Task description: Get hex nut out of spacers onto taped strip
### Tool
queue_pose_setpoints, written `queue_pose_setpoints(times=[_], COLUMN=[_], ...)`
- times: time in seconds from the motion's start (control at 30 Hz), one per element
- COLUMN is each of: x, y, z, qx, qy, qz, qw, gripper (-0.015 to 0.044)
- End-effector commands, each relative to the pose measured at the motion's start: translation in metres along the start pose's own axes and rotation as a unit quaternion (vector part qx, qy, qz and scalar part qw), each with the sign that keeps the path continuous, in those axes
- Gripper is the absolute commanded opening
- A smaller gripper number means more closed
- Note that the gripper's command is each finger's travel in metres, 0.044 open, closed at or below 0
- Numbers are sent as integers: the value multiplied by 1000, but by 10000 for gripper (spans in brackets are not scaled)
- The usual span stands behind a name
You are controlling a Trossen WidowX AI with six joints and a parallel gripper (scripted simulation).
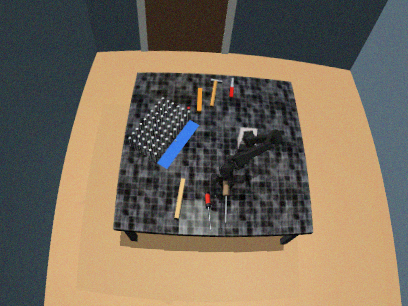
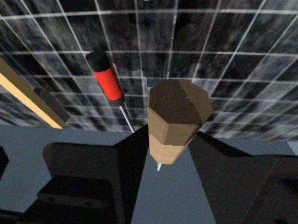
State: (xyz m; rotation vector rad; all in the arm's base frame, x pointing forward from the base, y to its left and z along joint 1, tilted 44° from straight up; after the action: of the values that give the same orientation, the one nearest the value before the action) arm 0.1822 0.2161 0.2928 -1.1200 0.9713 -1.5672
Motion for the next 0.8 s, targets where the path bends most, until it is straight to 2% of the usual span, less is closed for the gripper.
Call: queue_pose_setpoints(times=[0.0, 0.77], x=[-4, -20], y=[4, 14], z=[0, -2], qx=[-4, -4], qy=[0, 0], qz=[-2, -2], qw=[1000, 1000], gripper=[0, 0])
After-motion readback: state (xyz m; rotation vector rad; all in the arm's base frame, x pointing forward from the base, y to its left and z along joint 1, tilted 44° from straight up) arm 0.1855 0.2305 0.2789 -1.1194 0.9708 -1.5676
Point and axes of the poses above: the point midway between the two fingers, 35 mm back from their tips, its own x axis back along the fingers, its own z axis across the jaws, y = z × x, the point moved 1 cm from there along x, back along the fingers, and after that the axes turned 14 degrees about x, right-handed, at the moved point
